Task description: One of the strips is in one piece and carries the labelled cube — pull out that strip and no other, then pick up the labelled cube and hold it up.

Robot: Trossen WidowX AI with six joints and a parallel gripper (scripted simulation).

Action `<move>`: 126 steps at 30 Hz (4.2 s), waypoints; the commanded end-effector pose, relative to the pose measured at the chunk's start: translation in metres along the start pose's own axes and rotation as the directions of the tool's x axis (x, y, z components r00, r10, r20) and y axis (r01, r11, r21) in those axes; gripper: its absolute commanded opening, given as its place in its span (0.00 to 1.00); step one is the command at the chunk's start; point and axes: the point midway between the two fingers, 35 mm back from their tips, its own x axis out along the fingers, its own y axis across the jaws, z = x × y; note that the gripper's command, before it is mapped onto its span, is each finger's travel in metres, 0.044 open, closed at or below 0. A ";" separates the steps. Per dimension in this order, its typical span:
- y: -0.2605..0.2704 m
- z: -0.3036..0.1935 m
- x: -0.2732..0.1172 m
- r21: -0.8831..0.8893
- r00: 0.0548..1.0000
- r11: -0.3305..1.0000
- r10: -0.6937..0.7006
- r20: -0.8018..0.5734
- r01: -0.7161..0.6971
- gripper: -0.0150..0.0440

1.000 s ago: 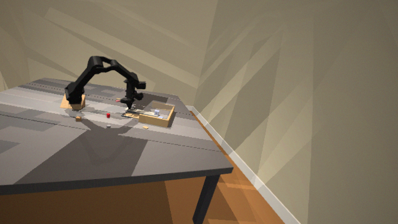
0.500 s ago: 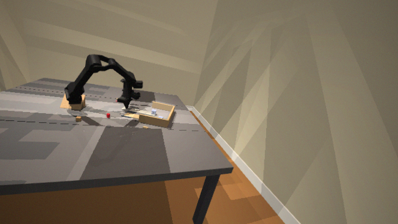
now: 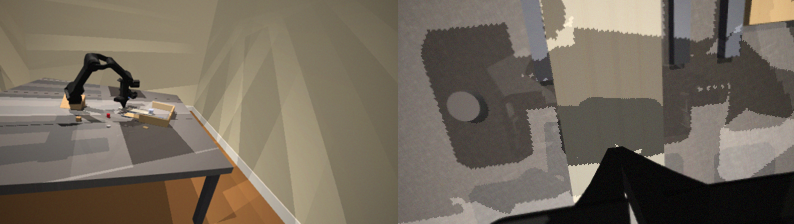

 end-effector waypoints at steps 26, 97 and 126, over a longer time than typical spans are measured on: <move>0.000 -0.050 0.004 -0.009 1.000 1.000 -0.004 -0.026 0.004 0.25; 0.004 0.021 -0.051 -0.026 1.000 1.000 -0.002 -0.024 0.002 1.00; 0.001 0.128 -0.060 -0.021 1.000 1.000 -0.003 -0.019 0.002 0.96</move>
